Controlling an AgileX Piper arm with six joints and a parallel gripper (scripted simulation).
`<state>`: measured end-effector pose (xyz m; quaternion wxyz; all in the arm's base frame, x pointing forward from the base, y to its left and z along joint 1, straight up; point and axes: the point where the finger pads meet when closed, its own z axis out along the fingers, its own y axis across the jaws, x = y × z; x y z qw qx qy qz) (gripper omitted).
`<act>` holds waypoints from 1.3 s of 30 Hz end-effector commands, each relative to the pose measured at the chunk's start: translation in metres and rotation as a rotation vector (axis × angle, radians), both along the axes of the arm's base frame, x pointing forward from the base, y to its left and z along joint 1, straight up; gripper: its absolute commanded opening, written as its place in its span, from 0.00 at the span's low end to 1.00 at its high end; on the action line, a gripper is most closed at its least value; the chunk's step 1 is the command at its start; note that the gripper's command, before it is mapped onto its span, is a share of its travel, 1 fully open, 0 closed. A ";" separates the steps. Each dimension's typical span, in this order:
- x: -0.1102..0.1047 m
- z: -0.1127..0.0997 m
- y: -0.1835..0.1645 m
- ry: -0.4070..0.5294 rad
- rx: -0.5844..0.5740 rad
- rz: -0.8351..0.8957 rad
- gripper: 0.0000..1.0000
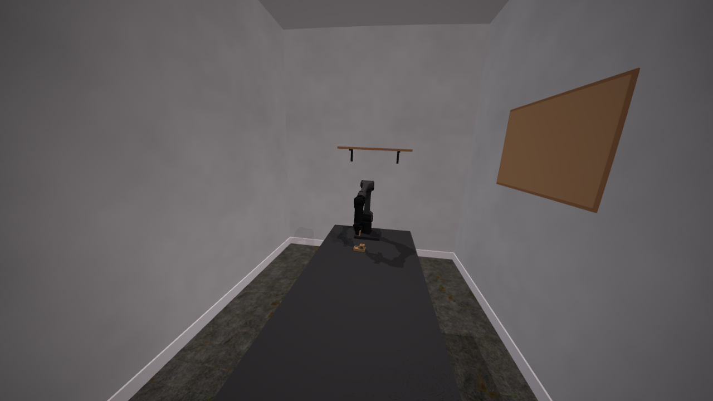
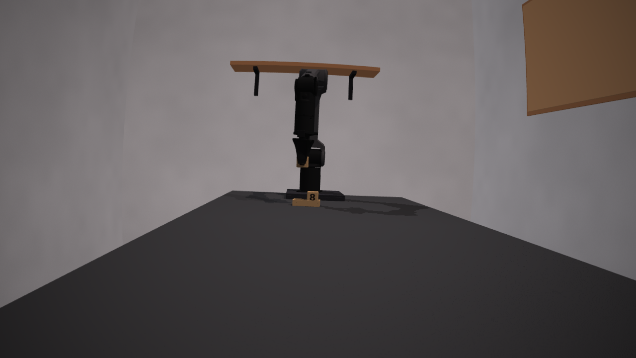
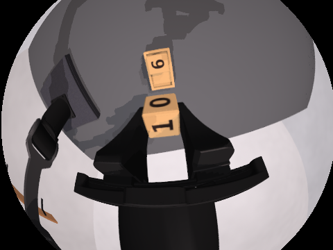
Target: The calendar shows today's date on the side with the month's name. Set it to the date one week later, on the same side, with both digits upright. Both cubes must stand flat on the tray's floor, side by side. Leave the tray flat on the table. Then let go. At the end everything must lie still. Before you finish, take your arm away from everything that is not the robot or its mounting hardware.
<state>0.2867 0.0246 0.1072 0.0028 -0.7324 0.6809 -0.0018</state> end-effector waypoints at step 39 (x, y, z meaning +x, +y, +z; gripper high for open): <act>-0.001 -0.005 0.072 0.001 0.008 -1.775 0.36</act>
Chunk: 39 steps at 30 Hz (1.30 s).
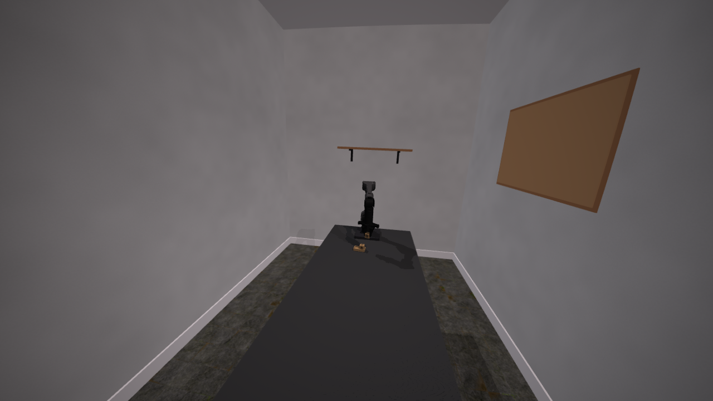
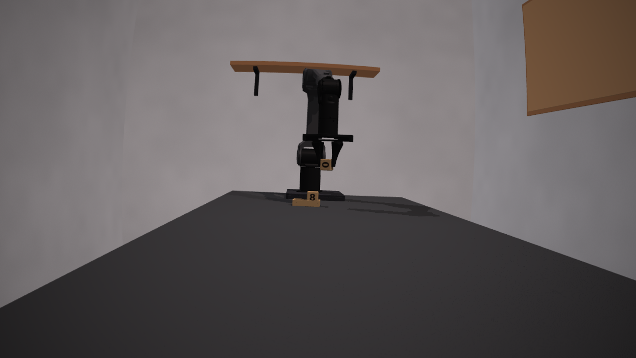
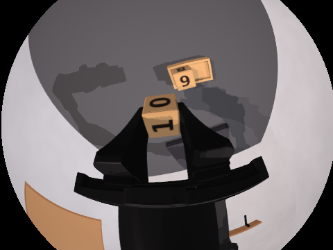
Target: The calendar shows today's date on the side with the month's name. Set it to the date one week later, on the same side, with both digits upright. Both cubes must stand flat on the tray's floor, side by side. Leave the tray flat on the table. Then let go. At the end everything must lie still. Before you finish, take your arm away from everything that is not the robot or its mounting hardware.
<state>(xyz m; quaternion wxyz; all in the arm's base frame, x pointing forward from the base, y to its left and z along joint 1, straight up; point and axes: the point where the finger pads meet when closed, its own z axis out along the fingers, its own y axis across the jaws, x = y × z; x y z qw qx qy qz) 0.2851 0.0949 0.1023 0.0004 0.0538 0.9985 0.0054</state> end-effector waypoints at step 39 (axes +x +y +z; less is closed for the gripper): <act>-0.012 -0.004 0.055 0.002 -0.007 -1.344 0.36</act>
